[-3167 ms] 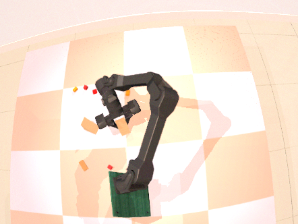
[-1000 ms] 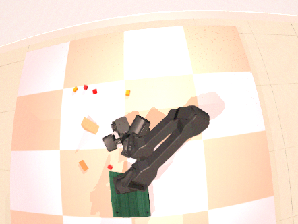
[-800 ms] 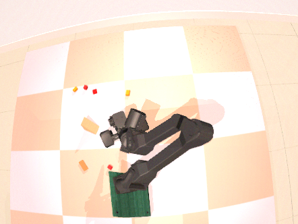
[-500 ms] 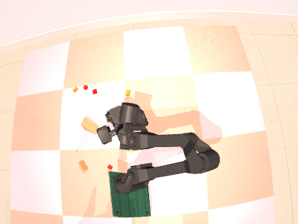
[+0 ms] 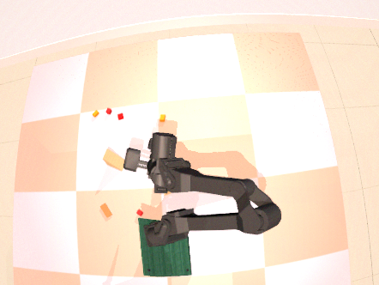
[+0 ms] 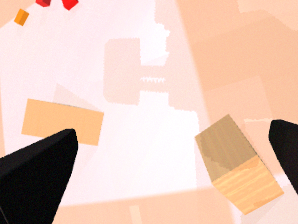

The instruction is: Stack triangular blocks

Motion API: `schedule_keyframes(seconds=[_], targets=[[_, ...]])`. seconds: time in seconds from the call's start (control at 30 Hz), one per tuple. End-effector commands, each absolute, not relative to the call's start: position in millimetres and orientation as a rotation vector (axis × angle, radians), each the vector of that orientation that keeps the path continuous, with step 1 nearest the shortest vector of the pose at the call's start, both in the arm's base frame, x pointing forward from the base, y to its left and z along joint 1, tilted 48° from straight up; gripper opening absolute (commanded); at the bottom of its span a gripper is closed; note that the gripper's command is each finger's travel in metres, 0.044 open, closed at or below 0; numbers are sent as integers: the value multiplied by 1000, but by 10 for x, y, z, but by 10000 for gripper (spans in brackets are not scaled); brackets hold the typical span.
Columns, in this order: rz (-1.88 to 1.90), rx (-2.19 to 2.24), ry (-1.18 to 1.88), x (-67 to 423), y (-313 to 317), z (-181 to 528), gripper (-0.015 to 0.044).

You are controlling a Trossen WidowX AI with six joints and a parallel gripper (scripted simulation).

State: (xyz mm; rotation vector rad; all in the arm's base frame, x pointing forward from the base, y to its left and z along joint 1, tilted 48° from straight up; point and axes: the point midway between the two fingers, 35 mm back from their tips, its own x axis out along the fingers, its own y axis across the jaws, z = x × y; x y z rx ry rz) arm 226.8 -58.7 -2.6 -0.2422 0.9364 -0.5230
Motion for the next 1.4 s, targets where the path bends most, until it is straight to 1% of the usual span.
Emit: schedule_keyframes(seconds=[0.0,0.23,0.47,0.83,1.37], targets=[[-745,127,825,2152,-633,-30,440],[-1051,686,572,1986,-690,-36,440],[-1305,1218,211,1819,-745,-34,440],[-1489,1781,-347,1626,-809,-22,440],[-1497,1811,-380,1630,-820,-38,440]])
